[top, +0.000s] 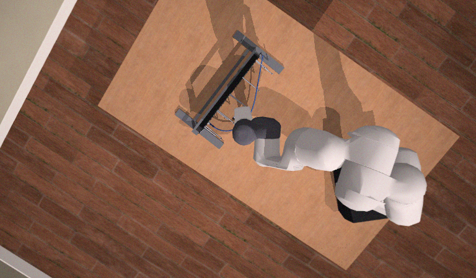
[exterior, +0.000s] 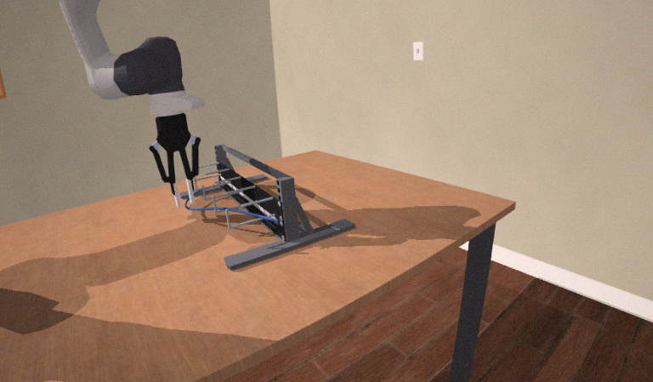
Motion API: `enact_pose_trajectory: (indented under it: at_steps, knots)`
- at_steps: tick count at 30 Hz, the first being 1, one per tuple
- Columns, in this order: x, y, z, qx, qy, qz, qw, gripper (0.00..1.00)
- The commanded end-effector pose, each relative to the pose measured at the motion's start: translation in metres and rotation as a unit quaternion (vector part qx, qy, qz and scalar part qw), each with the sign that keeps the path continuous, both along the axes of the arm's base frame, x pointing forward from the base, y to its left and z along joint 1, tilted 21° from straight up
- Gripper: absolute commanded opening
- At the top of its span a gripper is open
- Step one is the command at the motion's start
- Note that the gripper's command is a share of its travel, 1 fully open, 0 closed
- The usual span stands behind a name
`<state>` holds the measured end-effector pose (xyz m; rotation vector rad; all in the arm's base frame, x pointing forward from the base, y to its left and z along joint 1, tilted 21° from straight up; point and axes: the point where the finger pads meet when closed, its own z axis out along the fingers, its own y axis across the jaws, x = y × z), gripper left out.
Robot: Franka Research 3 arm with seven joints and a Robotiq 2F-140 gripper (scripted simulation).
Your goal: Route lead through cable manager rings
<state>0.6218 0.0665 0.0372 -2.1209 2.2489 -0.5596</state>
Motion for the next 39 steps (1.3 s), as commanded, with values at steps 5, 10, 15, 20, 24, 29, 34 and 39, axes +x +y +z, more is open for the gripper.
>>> enact_pose_trajectory:
  at_steps: [5,10,15,20,24,29,34,39]
  knots:
    - [0.0005,-0.0003,0.0008,0.001,-0.001,0.001,1.000,0.20]
    - [0.0005,-0.0003,0.0008,0.001,-0.001,0.001,1.000,0.20]
    - [0.0005,-0.0003,0.0007,0.001,-0.001,0.001,1.000,0.20]
    - [0.0007,-0.0005,0.0002,0.001,-0.001,0.001,1.000,0.20]
    - [0.0009,-0.0007,-0.0006,0.001,-0.001,0.001,1.000,0.20]
    - [0.0011,-0.0010,-0.0016,0.001,-0.001,0.001,1.000,0.20]
    - [0.0017,-0.0016,-0.0039,0.001,-0.001,0.001,1.000,0.20]
    - [0.0024,-0.0023,-0.0066,0.001,-0.001,0.001,1.000,0.20]
